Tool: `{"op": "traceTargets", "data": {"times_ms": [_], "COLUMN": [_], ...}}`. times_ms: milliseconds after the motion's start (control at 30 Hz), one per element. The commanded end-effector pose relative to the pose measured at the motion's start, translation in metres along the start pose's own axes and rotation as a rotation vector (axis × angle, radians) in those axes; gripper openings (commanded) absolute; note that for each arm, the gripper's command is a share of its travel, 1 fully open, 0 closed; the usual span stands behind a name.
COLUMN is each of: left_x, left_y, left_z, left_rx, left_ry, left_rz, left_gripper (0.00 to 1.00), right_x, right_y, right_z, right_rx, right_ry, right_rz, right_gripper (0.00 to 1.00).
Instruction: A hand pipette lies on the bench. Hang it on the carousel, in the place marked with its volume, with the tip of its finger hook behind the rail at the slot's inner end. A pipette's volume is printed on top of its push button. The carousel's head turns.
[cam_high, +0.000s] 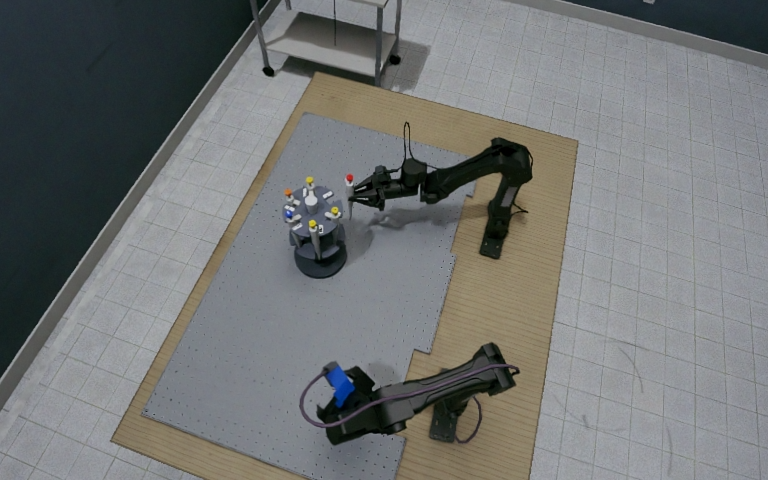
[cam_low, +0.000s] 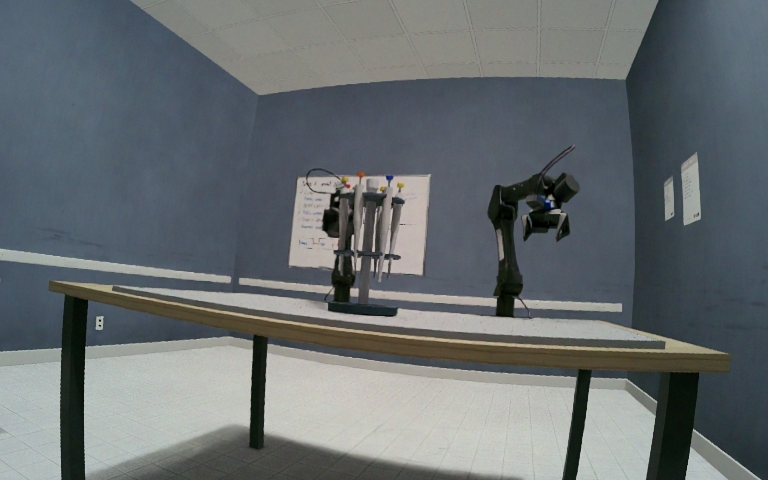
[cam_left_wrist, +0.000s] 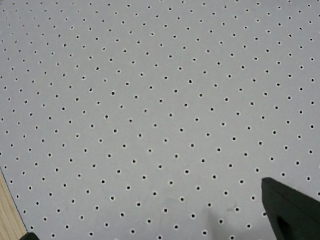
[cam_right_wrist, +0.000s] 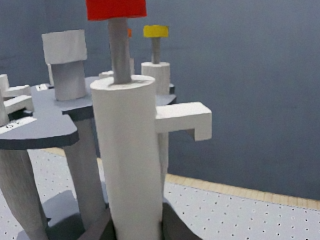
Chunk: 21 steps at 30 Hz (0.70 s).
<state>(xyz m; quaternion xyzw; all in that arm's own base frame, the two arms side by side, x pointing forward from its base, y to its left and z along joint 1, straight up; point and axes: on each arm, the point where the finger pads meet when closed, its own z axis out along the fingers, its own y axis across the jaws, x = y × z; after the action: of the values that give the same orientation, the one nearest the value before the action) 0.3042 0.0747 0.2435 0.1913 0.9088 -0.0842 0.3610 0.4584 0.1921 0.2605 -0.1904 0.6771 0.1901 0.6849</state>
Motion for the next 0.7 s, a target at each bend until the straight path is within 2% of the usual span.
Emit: {"op": "traceTargets", "data": {"times_ms": [0, 667], "left_x": [-0.0085, -0.0085], "left_y": [0.0021, 0.0021], "left_z": [-0.0048, -0.0048], "left_rx": [-0.010, -0.010], "left_ry": [-0.032, -0.032], "left_rz": [0.023, 0.023], "left_gripper": [1.00, 1.00], "right_x": [-0.0334, -0.0344], "right_y": [-0.0012, -0.0019], "right_z": [0.0011, 0.0004], "right_rx": [0.005, 0.006], "right_ry": [-0.080, -0.073], "right_rz": [-0.023, -0.021], "right_gripper": [0.12, 0.12]}}
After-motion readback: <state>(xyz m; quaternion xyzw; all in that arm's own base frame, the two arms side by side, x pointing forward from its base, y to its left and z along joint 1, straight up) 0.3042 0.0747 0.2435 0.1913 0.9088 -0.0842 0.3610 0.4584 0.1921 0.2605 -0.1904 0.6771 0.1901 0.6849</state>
